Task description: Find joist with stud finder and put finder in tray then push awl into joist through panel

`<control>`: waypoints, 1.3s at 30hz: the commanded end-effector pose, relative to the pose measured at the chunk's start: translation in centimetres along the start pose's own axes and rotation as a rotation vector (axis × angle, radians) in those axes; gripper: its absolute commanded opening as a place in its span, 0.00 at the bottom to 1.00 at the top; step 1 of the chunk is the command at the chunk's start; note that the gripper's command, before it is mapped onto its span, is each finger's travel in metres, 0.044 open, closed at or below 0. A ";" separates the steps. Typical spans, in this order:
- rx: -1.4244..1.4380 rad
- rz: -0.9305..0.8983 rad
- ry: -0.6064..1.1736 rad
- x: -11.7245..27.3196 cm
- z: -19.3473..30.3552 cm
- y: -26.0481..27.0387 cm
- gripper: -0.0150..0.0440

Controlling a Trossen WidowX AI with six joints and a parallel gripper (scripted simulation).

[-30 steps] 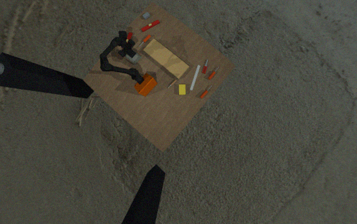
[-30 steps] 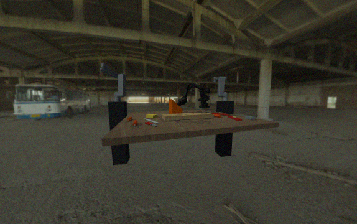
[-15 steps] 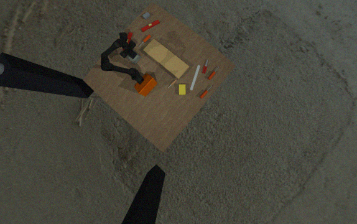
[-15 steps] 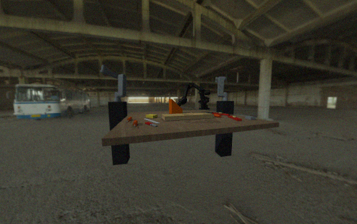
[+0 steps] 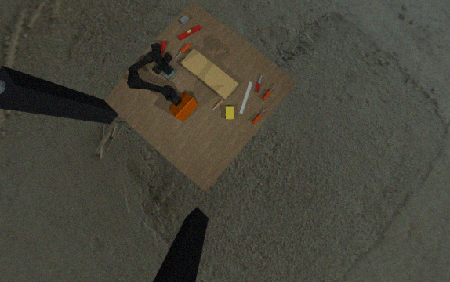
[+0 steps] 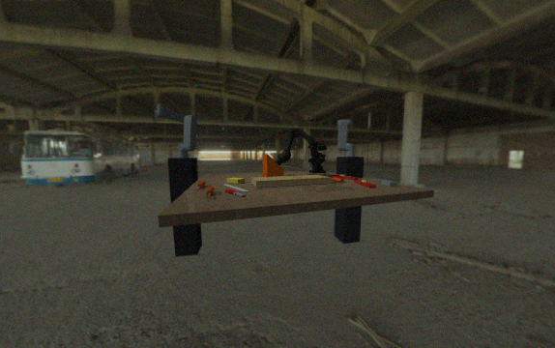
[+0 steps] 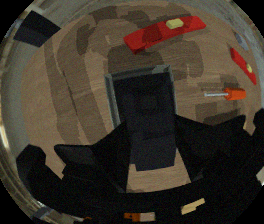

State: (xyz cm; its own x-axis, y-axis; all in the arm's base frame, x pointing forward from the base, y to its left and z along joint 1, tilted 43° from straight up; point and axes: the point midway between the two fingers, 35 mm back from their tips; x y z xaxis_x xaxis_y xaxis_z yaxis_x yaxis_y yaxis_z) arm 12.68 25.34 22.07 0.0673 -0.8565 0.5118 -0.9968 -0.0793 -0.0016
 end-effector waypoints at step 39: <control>-0.003 -0.001 -0.007 -3.1 0.8 0.3 0.83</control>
State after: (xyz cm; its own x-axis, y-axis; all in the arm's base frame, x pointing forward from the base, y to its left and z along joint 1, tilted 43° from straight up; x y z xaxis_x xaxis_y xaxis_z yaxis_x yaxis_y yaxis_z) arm 12.16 27.69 19.59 0.0689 -0.8597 0.5062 -0.9970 -0.0774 0.0043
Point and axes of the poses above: the point midway between the two fingers, 35 mm back from their tips, its own x axis back along the fingers, its own y axis across the jaws, z = x × y, and after that the axes turned 3 degrees about -x, right-handed
